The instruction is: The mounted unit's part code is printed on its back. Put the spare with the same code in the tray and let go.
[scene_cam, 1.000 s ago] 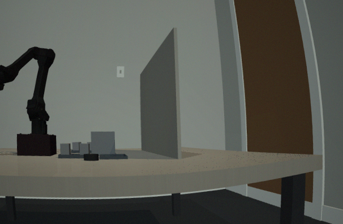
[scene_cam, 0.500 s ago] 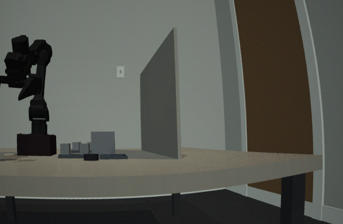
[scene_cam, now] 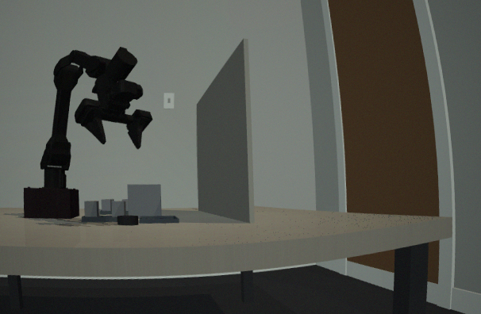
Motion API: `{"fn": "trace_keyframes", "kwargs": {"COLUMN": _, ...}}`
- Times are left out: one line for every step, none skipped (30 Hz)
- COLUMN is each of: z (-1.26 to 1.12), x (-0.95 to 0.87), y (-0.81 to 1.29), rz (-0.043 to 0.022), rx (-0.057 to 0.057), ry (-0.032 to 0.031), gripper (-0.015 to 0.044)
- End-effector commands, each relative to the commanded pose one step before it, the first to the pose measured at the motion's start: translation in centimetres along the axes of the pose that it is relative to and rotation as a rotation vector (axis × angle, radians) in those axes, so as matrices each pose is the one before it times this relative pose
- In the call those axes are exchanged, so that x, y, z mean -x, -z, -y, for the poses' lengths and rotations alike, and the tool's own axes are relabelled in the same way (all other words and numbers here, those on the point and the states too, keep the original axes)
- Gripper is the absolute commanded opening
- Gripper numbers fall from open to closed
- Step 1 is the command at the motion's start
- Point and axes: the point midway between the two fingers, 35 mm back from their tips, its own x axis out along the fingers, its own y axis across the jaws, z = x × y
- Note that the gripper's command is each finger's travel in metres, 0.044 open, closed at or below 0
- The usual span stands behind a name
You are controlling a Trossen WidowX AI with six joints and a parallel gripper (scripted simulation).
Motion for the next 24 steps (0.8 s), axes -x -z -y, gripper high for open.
{"fn": "trace_keyframes", "kwargs": {"z": -7.222, "x": 0.773, "y": 0.446, "rz": -0.07866, "rx": 0.1274, "ry": -0.08121, "gripper": 0.044}}
{"fn": "trace_keyframes", "kwargs": {"z": -1.67, "x": 0.183, "y": 0.106, "rz": -0.01926, "rx": 0.0305, "ry": -0.01638, "gripper": 0.044}}
{"fn": "trace_keyframes", "kwargs": {"z": -1.543, "x": 0.179, "y": 0.113, "rz": -0.01784, "rx": 0.0286, "ry": -0.01437, "gripper": 0.044}}
{"fn": "trace_keyframes", "kwargs": {"z": -1.237, "x": 0.149, "y": 0.099, "rz": -0.01433, "rx": 0.0233, "ry": -0.01099, "gripper": 0.044}}
{"fn": "trace_keyframes", "kwargs": {"z": -1.104, "x": 0.137, "y": 0.073, "rz": -0.01429, "rx": 0.025, "ry": -0.01189, "gripper": 0.044}}
{"fn": "trace_keyframes", "kwargs": {"z": -1.348, "x": 0.173, "y": 0.094, "rz": -0.01788, "rx": 0.0319, "ry": -0.01469, "gripper": 0.044}}
{"fn": "trace_keyframes", "kwargs": {"z": -1.543, "x": 0.23, "y": 0.117, "rz": -0.01766, "rx": 0.0314, "ry": -0.01501, "gripper": 0.044}}
{"fn": "trace_keyframes", "kwargs": {"z": -1.806, "x": 0.279, "y": 0.162, "rz": -0.02084, "rx": 0.0372, "ry": -0.0167, "gripper": 0.044}}
{"fn": "trace_keyframes", "kwargs": {"z": -1.845, "x": 0.293, "y": 0.19, "rz": -0.02148, "rx": 0.0385, "ry": -0.01606, "gripper": 0.044}}
{"fn": "trace_keyframes", "kwargs": {"z": -1.836, "x": 0.299, "y": 0.213, "rz": -0.02156, "rx": 0.0388, "ry": -0.01497, "gripper": 0.044}}
{"fn": "trace_keyframes", "kwargs": {"z": -1.68, "x": 0.278, "y": 0.214, "rz": -0.01987, "rx": 0.036, "ry": -0.01279, "gripper": 0.044}}
{"fn": "trace_keyframes", "kwargs": {"z": -1.617, "x": 0.266, "y": 0.226, "rz": -0.02012, "rx": 0.0365, "ry": -0.01182, "gripper": 0.044}}
{"fn": "trace_keyframes", "kwargs": {"z": -1.671, "x": 0.267, "y": 0.255, "rz": -0.0228, "rx": 0.0416, "ry": -0.0121, "gripper": 0.044}}
{"fn": "trace_keyframes", "kwargs": {"z": -1.683, "x": 0.263, "y": 0.273, "rz": -0.02435, "rx": 0.0445, "ry": -0.01179, "gripper": 0.044}}
{"fn": "trace_keyframes", "kwargs": {"z": -1.619, "x": 0.244, "y": 0.275, "rz": -0.0253, "rx": 0.0463, "ry": -0.01121, "gripper": 0.044}}
{"fn": "trace_keyframes", "kwargs": {"z": -1.601, "x": 0.239, "y": 0.279, "rz": -0.02552, "rx": 0.0467, "ry": -0.01043, "gripper": 0.044}}
{"fn": "trace_keyframes", "kwargs": {"z": -1.771, "x": 0.265, "y": 0.32, "rz": -0.02843, "rx": 0.052, "ry": -0.0106, "gripper": 0.044}}
{"fn": "trace_keyframes", "kwargs": {"z": -1.705, "x": 0.253, "y": 0.313, "rz": -0.02755, "rx": 0.0503, "ry": -0.00924, "gripper": 0.044}}
{"fn": "trace_keyframes", "kwargs": {"z": -1.644, "x": 0.241, "y": 0.308, "rz": -0.02677, "rx": 0.0488, "ry": -0.008, "gripper": 0.044}}
{"fn": "trace_keyframes", "kwargs": {"z": -1.536, "x": 0.222, "y": 0.292, "rz": -0.0252, "rx": 0.0457, "ry": -0.00666, "gripper": 0.044}}
{"fn": "trace_keyframes", "kwargs": {"z": -0.986, "x": 0.139, "y": 0.183, "rz": -0.01627, "rx": 0.0294, "ry": -0.00385, "gripper": 0.044}}
{"fn": "trace_keyframes", "kwargs": {"z": -0.397, "x": 0.055, "y": 0.071, "rz": -0.00656, "rx": 0.0118, "ry": -0.00145, "gripper": 0.044}}
{"fn": "trace_keyframes", "kwargs": {"z": -0.051, "x": 0.007, "y": 0.009, "rz": -0.00084, "rx": 0.0015, "ry": -0.00018, "gripper": 0.044}}
{"fn": "trace_keyframes", "kwargs": {"z": 0.0, "x": 0.0, "y": 0.0, "rz": 0.0, "rx": 0.0, "ry": 0.0, "gripper": 0.044}}
